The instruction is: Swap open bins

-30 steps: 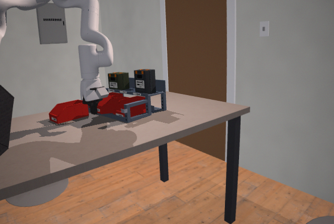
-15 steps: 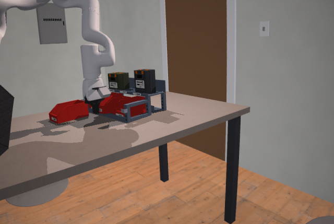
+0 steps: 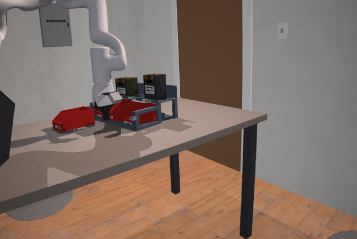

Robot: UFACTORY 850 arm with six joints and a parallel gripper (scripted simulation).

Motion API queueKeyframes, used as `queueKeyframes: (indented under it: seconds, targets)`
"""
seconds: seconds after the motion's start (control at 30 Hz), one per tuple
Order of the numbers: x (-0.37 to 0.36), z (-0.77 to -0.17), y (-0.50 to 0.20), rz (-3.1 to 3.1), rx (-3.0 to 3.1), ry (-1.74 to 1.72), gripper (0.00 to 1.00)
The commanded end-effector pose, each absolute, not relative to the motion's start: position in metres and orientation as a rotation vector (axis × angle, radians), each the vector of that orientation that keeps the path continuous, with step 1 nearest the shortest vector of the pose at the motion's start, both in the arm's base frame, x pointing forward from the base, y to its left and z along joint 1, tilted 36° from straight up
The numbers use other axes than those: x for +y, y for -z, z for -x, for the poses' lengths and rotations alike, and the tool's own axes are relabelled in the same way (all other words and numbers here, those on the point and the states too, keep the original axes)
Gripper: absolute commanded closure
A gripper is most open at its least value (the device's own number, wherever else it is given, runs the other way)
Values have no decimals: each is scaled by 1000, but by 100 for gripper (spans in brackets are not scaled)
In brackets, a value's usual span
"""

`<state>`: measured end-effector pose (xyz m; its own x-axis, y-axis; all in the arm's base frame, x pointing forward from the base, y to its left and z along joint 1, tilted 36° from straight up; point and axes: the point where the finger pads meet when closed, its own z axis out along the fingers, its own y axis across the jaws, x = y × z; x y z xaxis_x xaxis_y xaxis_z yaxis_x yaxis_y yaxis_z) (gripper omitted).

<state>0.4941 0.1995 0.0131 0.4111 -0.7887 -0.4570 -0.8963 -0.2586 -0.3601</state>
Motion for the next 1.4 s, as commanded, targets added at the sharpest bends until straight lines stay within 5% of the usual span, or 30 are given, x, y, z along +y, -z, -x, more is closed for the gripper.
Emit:
queueKeyframes:
  seconds: [0.0,1.37]
  targets:
    - [201,-499,-15,2100,1426,-246,100]
    - [207,-521,-24,2100,1426,-246,100]
